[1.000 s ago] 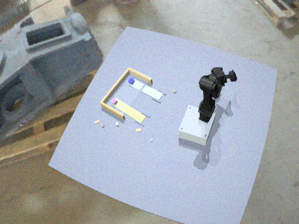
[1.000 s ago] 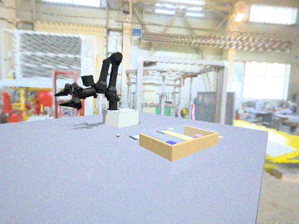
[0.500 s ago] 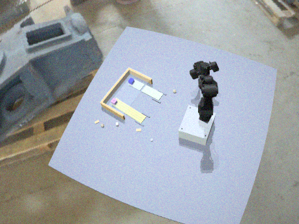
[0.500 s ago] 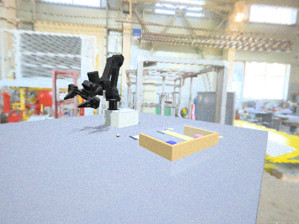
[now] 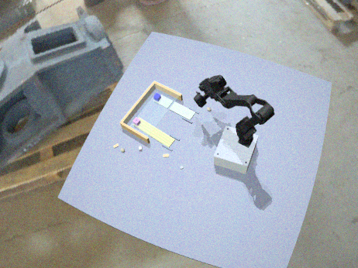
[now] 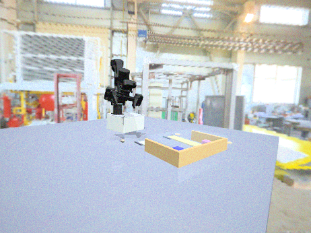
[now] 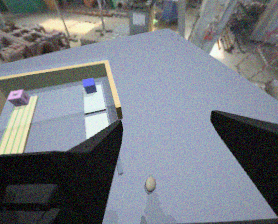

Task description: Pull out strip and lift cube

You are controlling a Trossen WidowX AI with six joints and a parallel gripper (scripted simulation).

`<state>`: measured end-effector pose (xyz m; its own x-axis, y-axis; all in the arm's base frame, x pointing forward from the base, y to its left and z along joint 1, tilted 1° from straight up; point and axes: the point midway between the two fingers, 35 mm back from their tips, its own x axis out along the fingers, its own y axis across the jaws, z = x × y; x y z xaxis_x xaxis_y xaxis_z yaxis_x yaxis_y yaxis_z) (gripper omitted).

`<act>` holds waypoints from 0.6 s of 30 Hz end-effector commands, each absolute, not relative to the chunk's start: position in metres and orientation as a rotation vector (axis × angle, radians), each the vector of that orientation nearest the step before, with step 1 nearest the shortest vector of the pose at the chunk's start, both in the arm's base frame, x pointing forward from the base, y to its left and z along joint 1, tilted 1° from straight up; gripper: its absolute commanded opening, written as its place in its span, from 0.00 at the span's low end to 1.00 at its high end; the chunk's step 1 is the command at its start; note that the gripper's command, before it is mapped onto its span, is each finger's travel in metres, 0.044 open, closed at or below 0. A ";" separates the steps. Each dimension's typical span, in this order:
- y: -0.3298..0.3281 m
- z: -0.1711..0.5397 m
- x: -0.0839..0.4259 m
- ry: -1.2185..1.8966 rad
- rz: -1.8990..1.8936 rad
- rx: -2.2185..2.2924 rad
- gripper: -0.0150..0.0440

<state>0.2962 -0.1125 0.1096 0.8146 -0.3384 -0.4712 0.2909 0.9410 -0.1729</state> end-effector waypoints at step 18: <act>0.042 0.132 0.304 0.566 0.125 -0.048 0.93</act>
<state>0.3047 0.0376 0.1310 0.8382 0.0913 -0.5376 -0.1217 0.9923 -0.0211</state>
